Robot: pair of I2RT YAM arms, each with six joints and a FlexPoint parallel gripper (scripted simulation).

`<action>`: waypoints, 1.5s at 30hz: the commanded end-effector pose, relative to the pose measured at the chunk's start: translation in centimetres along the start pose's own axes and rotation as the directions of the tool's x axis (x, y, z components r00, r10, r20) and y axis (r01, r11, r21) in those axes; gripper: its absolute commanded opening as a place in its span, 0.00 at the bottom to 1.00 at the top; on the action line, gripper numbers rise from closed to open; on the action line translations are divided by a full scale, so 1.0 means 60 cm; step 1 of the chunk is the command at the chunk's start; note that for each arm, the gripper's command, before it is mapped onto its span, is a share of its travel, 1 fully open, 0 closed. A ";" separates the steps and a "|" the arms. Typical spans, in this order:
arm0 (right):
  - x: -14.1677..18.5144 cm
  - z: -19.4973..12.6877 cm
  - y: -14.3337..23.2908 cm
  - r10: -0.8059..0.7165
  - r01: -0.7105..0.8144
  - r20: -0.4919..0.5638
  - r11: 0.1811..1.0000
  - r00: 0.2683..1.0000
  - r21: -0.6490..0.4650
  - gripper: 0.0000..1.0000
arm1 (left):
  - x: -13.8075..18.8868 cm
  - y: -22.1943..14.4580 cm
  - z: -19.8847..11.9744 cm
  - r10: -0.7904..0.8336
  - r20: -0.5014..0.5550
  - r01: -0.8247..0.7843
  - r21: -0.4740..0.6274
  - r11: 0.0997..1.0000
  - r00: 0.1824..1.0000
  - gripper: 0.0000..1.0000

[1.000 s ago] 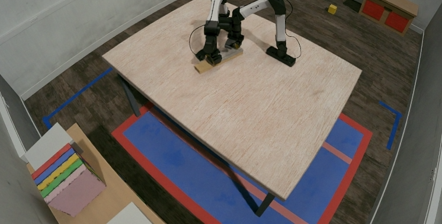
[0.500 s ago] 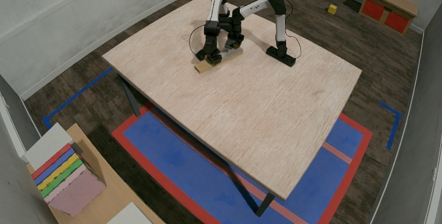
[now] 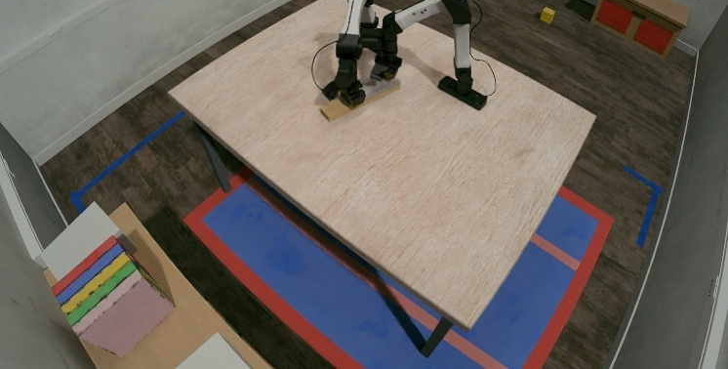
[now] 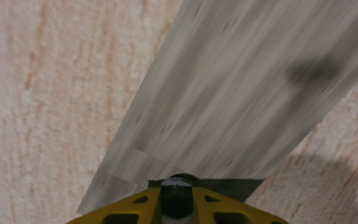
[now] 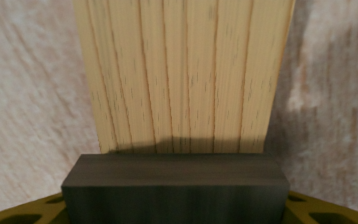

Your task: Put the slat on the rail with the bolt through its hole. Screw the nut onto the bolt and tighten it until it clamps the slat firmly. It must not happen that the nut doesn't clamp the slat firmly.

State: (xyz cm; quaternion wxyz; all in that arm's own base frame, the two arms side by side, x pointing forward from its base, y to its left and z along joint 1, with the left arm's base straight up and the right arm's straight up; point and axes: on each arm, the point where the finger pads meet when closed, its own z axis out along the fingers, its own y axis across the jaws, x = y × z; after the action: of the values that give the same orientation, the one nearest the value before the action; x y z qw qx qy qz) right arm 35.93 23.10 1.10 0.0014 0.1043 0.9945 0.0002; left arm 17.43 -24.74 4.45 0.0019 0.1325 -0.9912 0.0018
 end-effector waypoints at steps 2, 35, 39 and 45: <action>-0.005 -0.012 0.005 0.002 -0.002 0.017 1.000 1.000 -0.015 0.67 | -0.004 -0.009 -0.006 0.029 0.012 -0.029 0.023 0.999 1.000 0.14; -0.005 -0.012 0.005 0.002 -0.002 0.017 1.000 1.000 -0.015 0.67 | -0.005 -0.011 -0.002 0.925 0.012 -0.925 -0.003 0.379 0.379 0.14; -0.005 -0.012 0.005 0.002 -0.002 0.017 1.000 1.000 -0.015 0.67 | -0.005 -0.011 -0.002 0.974 0.011 -0.974 -0.005 0.228 0.228 0.14; -0.005 -0.012 0.005 0.002 -0.002 0.017 1.000 1.000 -0.015 0.67 | -0.004 -0.011 -0.002 1.000 0.006 -1.000 -0.006 -0.009 -0.009 0.14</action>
State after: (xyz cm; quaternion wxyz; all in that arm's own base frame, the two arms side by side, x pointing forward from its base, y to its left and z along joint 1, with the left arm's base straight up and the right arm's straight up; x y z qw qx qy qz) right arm 35.93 23.10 1.10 0.0014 0.1043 0.9945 0.0002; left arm 17.40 -24.76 4.43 0.0001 -0.5353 -0.8446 0.0015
